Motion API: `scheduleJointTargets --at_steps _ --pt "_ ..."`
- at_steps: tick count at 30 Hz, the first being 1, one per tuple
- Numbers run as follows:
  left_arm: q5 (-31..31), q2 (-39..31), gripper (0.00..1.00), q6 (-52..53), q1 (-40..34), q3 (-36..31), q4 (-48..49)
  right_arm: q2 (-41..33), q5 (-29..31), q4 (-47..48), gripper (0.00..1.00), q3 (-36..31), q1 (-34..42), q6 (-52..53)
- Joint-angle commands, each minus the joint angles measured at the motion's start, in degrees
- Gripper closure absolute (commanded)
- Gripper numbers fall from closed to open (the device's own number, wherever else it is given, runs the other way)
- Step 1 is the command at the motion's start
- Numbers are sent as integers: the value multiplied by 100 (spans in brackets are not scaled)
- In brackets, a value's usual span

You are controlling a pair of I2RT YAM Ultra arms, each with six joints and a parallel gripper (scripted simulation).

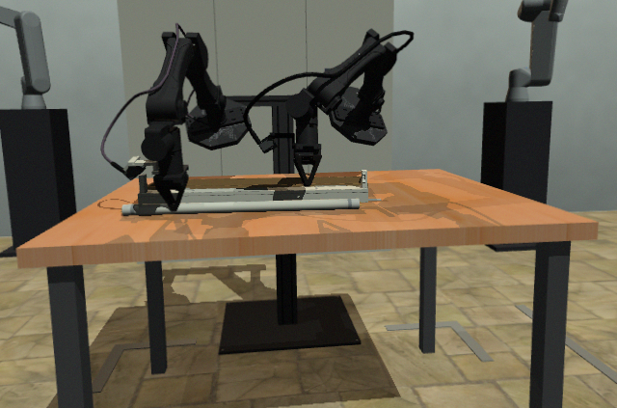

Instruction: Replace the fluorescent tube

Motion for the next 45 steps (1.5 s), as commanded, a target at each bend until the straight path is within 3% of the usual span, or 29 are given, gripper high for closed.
scheduleJointTargets --at_steps 1,7,13,32,35,38,45 --pt "-132 -299 51 206 -233 -393 687 -160 70 -115 89 -18 -60 18" --pt "-377 -789 51 505 -256 -1518 2055 -160 70 -115 89 -18 -60 18" --pt "-188 -639 51 656 -277 -1938 2161 -160 70 -115 89 -18 -60 18" --pt "-179 -520 51 495 -257 -1616 1907 -160 70 -115 89 -18 -60 18" --pt "-172 -816 51 494 -253 -1618 1946 -160 70 -115 89 -19 -60 18" --pt "-177 -696 51 494 -254 -1783 1894 -160 70 -115 89 -18 -60 18" --pt "-3 -253 51 809 51 -1461 2305 -160 70 -115 89 -18 -60 18"
